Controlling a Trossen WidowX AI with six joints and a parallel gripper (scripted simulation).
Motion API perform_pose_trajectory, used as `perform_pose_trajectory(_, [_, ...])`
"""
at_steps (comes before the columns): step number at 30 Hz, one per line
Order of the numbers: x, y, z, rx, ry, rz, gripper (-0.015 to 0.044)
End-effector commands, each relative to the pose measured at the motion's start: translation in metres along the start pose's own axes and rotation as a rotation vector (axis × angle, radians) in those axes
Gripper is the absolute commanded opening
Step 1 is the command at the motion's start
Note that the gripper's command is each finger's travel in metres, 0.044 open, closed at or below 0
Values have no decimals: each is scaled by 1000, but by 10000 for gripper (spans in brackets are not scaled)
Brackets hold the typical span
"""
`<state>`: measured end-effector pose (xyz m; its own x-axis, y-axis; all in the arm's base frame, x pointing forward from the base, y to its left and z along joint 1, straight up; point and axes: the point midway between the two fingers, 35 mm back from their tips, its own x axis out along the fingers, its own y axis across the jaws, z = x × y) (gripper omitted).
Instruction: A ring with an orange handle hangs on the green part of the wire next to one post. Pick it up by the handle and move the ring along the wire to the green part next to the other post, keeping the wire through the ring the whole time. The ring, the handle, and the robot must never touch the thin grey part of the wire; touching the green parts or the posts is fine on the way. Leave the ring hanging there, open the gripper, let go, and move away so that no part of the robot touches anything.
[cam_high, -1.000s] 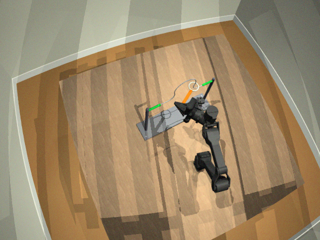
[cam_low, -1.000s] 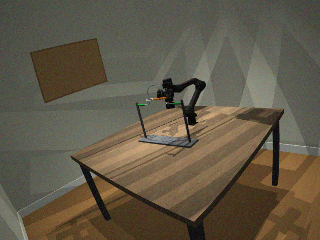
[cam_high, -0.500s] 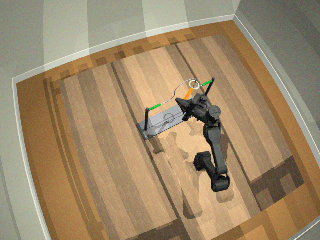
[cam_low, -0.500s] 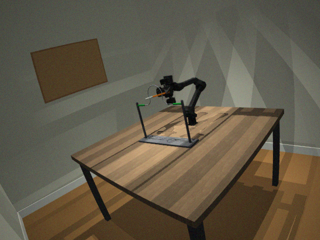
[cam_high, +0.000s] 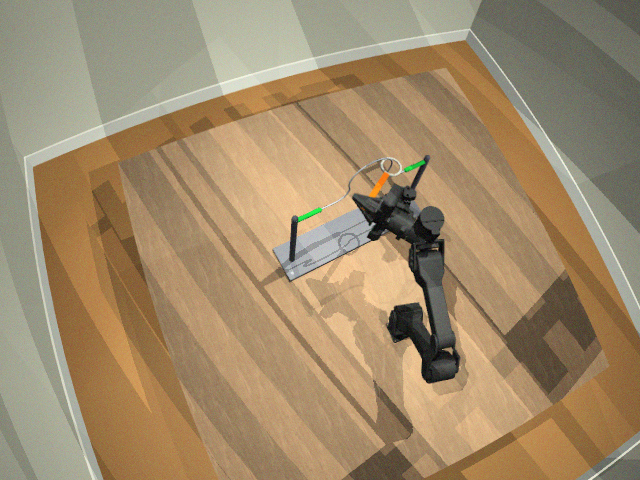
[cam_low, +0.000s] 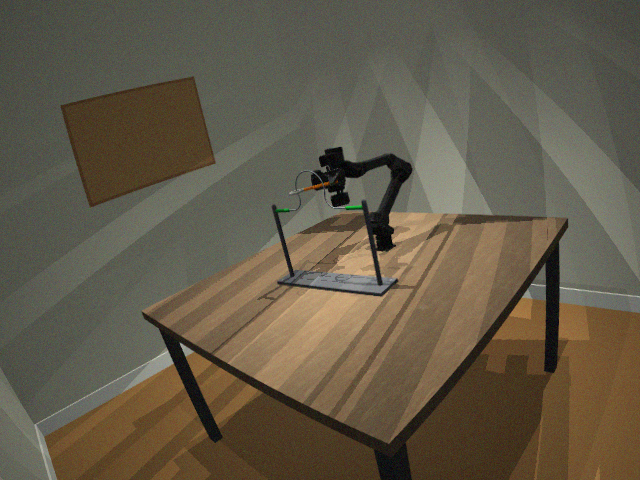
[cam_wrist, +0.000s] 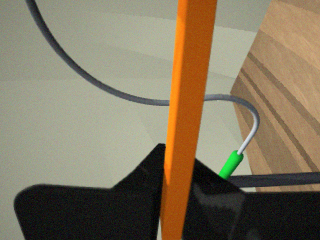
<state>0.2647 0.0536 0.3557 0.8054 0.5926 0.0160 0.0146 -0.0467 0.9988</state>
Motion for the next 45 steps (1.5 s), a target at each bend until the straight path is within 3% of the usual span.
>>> perform_pose_trajectory(1, [0, 0, 0, -40, 5, -22, -150])
perform_pose_trajectory(45, [-6, -33, 11, -645, -19, -391, -150])
